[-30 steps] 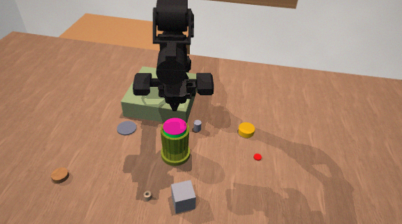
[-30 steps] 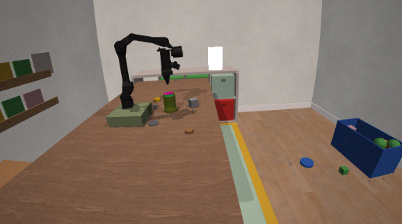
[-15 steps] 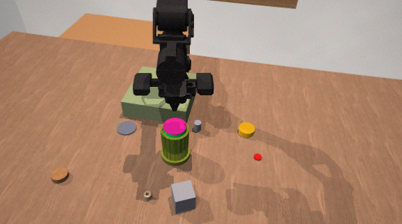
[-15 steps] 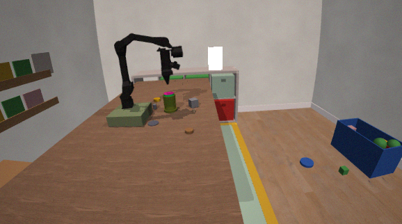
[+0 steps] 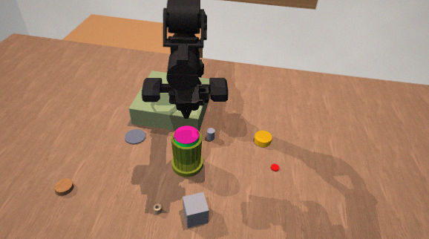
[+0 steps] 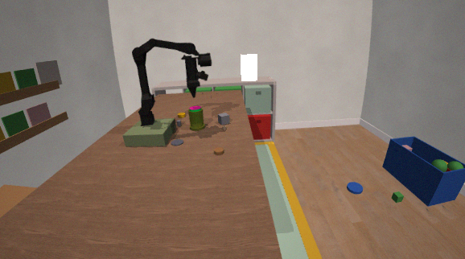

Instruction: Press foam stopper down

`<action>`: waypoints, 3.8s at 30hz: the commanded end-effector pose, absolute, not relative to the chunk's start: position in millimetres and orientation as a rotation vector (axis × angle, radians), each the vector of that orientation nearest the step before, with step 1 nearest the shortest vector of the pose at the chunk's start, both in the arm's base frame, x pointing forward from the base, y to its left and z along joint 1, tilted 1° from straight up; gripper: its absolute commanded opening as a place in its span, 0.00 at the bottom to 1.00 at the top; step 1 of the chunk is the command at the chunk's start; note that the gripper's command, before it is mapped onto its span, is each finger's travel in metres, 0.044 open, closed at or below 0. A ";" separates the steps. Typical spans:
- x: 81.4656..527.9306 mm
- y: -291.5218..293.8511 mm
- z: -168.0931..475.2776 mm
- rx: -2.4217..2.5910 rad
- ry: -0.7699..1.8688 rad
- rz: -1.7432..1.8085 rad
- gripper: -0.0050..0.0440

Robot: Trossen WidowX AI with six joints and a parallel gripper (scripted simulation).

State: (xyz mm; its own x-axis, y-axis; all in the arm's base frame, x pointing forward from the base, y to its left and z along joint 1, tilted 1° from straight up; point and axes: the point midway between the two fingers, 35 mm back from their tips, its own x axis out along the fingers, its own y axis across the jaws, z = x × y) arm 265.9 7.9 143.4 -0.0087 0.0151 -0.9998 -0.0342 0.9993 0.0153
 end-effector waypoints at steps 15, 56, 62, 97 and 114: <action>267.7 8.0 148.5 -0.015 1.557 0.039 0.10; 271.5 7.8 147.2 -0.016 1.556 0.038 0.10; 270.1 7.9 122.1 -0.017 1.559 0.037 0.10; 268.0 8.1 92.4 -0.017 1.562 0.037 0.10; 266.7 8.1 90.3 -0.017 1.562 0.037 0.10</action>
State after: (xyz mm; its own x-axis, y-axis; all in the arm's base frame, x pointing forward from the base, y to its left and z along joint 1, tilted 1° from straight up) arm 264.8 8.3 86.0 -0.0115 0.0150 -0.9998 -0.0364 0.9992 0.0154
